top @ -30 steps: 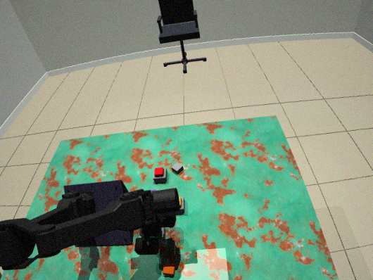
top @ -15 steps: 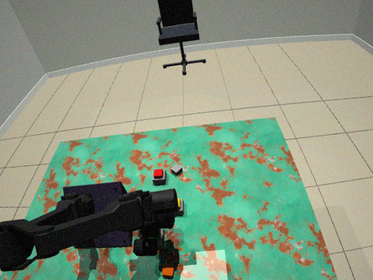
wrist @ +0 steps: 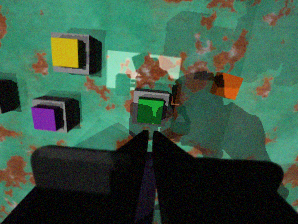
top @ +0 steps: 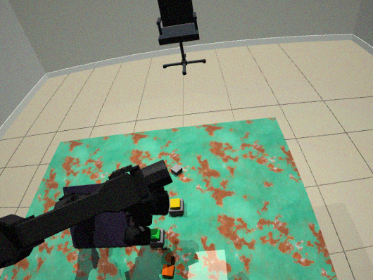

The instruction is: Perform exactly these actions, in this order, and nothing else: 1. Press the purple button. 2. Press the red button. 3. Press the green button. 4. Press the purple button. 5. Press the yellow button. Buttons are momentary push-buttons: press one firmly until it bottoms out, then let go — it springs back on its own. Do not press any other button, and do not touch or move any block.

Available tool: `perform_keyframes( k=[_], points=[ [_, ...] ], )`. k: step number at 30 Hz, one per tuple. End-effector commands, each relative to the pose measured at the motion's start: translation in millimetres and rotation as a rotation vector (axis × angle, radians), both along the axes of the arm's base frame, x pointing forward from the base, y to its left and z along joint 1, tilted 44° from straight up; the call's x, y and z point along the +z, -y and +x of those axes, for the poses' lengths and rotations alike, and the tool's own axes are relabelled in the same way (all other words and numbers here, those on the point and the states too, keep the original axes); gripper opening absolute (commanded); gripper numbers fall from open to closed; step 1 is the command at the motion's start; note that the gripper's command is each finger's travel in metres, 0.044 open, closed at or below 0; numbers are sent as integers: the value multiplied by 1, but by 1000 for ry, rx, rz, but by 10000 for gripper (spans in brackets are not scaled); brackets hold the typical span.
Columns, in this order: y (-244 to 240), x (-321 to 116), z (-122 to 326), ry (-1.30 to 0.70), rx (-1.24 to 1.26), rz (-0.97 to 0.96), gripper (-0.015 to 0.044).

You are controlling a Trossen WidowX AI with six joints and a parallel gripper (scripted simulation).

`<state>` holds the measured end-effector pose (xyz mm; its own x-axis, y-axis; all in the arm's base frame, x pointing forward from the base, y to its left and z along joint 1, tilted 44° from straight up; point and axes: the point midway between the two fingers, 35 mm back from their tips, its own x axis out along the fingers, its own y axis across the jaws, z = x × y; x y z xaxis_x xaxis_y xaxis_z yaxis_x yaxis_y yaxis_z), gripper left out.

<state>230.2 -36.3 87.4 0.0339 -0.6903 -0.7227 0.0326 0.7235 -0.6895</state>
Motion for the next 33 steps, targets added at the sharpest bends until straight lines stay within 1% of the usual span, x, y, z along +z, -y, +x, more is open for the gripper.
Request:
perform_keyframes(
  k=[1,4,8,11,13,20,25,33],
  points=[
    [-10,12,-3,0,-9,1,20],
    [-18,5,-1,0,-7,7,20],
    [-66,-38,-1,-2,-3,23,20],
    [-101,-72,-13,-2,-6,18,20],
    [-114,-87,-21,0,-8,11,20],
    [-114,-91,-22,0,-9,10,20],
    [-74,-132,-20,1,-9,8,20],
    [-71,-135,-20,1,-9,8,20]
  ],
)
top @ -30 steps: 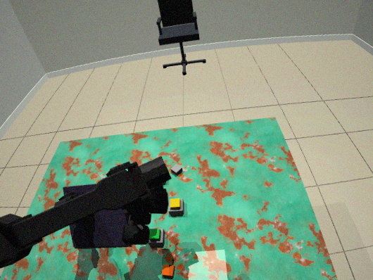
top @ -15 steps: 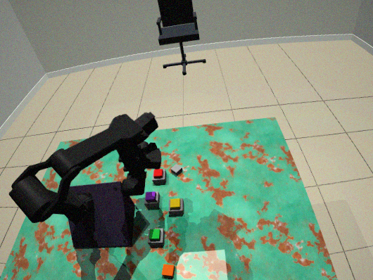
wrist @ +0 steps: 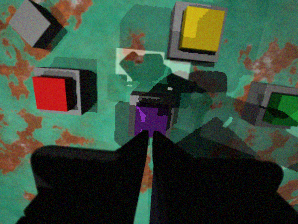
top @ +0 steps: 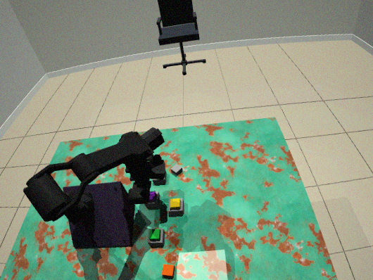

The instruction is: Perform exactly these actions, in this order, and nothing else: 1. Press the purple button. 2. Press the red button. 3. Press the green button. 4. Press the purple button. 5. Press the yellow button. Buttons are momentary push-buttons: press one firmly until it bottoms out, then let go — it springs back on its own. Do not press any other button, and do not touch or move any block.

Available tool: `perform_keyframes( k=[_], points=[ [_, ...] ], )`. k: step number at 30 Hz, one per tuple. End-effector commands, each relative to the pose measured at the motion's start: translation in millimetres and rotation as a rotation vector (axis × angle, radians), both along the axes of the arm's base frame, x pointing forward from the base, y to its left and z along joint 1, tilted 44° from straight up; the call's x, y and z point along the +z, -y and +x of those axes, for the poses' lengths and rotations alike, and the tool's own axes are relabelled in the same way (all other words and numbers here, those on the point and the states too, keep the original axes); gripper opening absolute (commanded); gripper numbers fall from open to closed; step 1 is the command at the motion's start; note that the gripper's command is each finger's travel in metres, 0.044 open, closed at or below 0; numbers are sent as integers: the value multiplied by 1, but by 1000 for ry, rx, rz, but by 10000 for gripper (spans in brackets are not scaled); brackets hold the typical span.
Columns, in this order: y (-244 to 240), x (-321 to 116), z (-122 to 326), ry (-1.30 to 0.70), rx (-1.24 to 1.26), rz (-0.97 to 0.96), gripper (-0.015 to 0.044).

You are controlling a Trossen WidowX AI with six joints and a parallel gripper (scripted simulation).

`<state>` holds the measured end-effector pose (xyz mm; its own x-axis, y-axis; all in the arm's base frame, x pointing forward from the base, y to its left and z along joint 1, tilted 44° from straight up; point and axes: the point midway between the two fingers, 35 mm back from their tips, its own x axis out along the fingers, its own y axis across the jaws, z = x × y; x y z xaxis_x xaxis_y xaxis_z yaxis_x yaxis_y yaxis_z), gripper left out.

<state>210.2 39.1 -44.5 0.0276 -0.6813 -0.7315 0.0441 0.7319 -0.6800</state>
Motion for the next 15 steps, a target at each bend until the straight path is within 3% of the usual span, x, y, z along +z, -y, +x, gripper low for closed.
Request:
perform_keyframes(
  k=[1,15],
  points=[
    [6,-5,0,-2,4,-5,20],
    [22,-21,0,-2,4,-6,20]
  ],
)
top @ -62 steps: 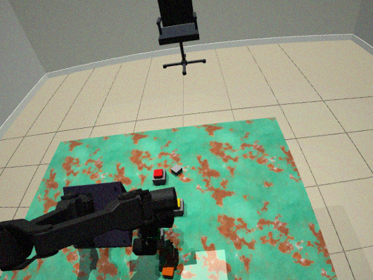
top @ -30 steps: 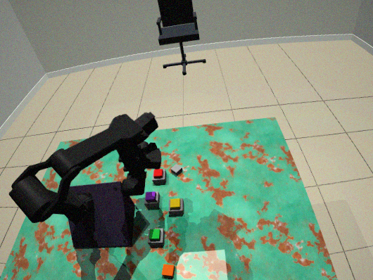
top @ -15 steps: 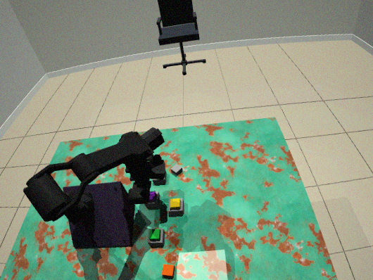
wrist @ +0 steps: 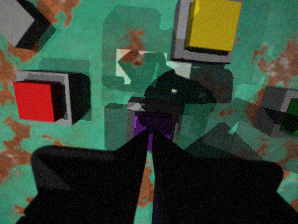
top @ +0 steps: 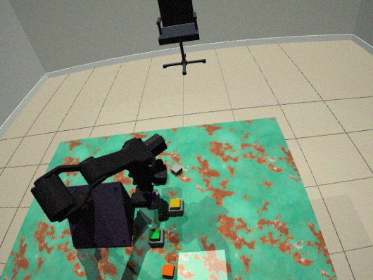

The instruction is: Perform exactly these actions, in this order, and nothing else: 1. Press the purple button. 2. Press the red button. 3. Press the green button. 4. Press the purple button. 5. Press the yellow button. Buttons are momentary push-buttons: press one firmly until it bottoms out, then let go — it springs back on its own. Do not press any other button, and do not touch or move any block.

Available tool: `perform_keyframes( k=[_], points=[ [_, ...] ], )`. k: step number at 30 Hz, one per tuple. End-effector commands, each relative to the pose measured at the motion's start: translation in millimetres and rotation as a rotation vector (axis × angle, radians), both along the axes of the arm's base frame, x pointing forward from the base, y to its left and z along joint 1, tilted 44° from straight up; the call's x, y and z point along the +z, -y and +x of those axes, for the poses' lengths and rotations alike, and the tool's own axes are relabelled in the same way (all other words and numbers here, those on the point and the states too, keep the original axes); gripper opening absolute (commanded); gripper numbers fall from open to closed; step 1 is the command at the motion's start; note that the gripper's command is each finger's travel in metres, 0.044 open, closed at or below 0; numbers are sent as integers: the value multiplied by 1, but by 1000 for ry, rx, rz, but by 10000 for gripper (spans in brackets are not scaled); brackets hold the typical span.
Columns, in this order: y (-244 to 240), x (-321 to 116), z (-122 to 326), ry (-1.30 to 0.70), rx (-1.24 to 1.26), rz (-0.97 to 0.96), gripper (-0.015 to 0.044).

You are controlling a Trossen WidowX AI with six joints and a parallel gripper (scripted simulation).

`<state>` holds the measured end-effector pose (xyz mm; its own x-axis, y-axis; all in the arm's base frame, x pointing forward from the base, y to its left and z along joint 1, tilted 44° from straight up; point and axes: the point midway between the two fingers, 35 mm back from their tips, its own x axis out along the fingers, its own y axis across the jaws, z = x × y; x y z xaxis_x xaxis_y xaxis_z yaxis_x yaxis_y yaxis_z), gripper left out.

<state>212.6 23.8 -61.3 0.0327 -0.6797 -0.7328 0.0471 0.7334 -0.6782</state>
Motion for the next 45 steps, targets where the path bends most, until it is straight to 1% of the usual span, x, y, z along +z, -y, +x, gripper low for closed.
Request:
perform_keyframes(
  k=[1,27,31,36,41,45],
  points=[
    [7,-6,-2,-8,3,-9,20],
    [10,-8,-2,-8,3,-9,20],
    [-11,13,-3,-8,2,-7,20],
    [-14,17,-3,-8,3,-7,20],
    [-54,58,-4,-9,3,-5,20],
    [-55,60,-5,-9,3,-5,20]
  ],
)
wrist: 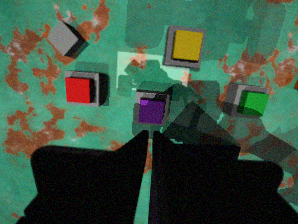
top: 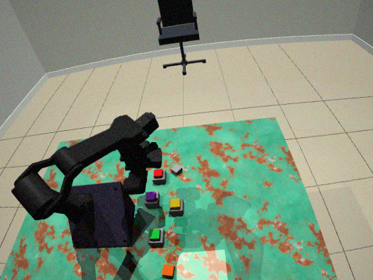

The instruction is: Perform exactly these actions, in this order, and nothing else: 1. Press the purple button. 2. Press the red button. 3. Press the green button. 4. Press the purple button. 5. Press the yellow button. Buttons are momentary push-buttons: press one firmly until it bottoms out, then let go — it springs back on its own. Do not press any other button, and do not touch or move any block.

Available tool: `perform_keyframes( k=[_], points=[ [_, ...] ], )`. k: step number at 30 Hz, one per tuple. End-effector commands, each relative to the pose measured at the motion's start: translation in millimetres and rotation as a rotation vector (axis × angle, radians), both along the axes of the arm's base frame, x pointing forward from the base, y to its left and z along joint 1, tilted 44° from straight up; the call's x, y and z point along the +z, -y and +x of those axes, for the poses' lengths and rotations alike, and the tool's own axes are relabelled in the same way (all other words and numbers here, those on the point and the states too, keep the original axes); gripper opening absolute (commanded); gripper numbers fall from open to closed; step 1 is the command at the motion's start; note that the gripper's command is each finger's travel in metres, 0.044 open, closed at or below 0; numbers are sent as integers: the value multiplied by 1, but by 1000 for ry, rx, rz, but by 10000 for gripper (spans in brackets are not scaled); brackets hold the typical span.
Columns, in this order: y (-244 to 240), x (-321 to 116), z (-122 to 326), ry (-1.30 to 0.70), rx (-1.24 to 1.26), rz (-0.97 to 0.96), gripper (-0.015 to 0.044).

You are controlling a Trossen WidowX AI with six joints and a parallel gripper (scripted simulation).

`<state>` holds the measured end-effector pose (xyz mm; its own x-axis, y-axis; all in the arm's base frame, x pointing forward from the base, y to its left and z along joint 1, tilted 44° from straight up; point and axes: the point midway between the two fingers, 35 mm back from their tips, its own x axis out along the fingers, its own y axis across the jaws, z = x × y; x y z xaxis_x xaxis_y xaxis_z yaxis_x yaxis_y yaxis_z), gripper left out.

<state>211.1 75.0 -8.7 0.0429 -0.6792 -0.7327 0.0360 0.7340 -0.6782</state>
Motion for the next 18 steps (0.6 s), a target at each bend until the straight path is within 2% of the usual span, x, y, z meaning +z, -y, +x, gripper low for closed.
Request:
perform_keyframes(
  k=[1,3,9,15,18],
  points=[
    [-4,7,-3,-9,-12,-5,20],
    [-3,10,6,-9,-12,-3,20],
    [22,36,82,-4,-12,-7,20],
    [25,35,84,-4,-12,-8,20],
    [50,8,87,-3,-12,-8,20]
  ],
)
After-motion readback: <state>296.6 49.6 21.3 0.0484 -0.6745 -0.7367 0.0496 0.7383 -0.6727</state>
